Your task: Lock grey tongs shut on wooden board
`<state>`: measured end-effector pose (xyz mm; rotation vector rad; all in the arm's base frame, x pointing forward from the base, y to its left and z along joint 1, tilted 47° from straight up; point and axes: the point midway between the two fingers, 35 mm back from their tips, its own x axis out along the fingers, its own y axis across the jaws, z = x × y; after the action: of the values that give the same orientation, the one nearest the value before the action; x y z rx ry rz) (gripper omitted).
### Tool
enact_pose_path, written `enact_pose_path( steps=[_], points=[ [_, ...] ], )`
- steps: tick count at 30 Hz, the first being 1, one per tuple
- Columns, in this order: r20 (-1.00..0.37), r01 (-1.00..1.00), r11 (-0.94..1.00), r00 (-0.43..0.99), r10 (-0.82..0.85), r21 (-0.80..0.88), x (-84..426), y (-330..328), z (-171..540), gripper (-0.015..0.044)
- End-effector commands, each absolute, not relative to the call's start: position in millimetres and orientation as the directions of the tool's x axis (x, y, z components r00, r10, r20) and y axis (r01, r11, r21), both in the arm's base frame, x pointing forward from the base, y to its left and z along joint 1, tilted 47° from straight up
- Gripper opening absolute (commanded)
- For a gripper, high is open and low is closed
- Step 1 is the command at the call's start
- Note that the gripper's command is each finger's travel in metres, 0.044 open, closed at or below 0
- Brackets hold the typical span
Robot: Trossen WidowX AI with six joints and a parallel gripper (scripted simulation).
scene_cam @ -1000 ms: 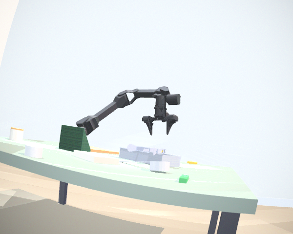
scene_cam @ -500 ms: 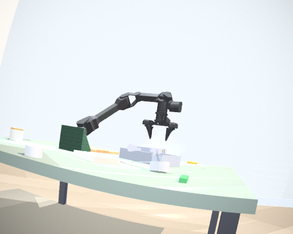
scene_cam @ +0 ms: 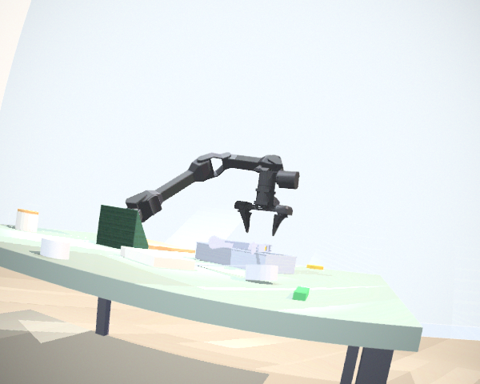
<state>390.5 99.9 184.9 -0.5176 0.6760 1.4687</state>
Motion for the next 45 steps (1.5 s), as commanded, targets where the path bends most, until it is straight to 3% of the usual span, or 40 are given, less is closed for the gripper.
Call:
enact_pose_path(
  steps=[1, 45],
  points=[
    [-0.690, -0.994, 0.055, -0.027, 0.724, 0.096, 390, 105, 179, 0.0440],
    [-0.686, -0.994, 0.054, -0.026, 0.728, 0.096, 384, 158, 130, 0.0440]
  ],
)
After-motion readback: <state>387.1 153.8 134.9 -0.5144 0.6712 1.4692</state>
